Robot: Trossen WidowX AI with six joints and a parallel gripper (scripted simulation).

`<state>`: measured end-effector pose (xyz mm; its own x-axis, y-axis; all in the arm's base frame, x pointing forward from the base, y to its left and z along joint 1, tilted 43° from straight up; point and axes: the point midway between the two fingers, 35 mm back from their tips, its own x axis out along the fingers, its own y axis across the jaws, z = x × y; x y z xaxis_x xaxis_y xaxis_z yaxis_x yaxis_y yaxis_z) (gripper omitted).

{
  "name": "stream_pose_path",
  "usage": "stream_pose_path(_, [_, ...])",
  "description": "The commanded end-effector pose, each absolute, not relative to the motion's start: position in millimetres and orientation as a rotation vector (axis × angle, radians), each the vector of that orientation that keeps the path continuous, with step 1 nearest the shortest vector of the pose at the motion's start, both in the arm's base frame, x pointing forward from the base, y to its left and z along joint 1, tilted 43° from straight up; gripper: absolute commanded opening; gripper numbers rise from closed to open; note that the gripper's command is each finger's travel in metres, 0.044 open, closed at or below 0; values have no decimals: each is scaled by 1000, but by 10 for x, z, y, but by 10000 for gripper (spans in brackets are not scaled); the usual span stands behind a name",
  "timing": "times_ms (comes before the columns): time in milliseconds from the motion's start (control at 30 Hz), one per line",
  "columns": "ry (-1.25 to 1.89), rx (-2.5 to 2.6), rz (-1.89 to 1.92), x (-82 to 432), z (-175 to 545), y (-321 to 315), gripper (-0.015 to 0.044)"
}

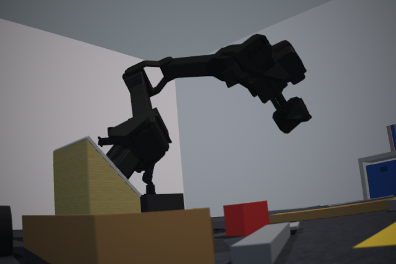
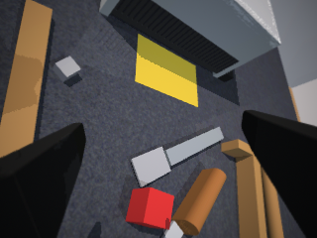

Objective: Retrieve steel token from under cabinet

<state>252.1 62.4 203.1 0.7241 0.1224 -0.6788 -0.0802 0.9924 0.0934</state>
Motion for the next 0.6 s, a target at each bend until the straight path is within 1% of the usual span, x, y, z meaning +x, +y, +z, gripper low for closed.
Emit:
stream_pose_path(0, [753, 59, 112, 2521, 2031, 624, 374])
stream_pose_path(200, [753, 59, 112, 2521, 2031, 624, 216])
stream_pose_path(233, [753, 59, 112, 2521, 2031, 624, 200])
stream_pose_path(333, [753, 59, 112, 2522, 2030, 624, 121])
stream_pose_path(400, [753, 59, 112, 2522, 2030, 624, 120])
stream_pose_path(433, [753, 59, 112, 2522, 2030, 624, 146])
stream_pose_path(567, [772, 22, 145, 2501, 1997, 644, 41])
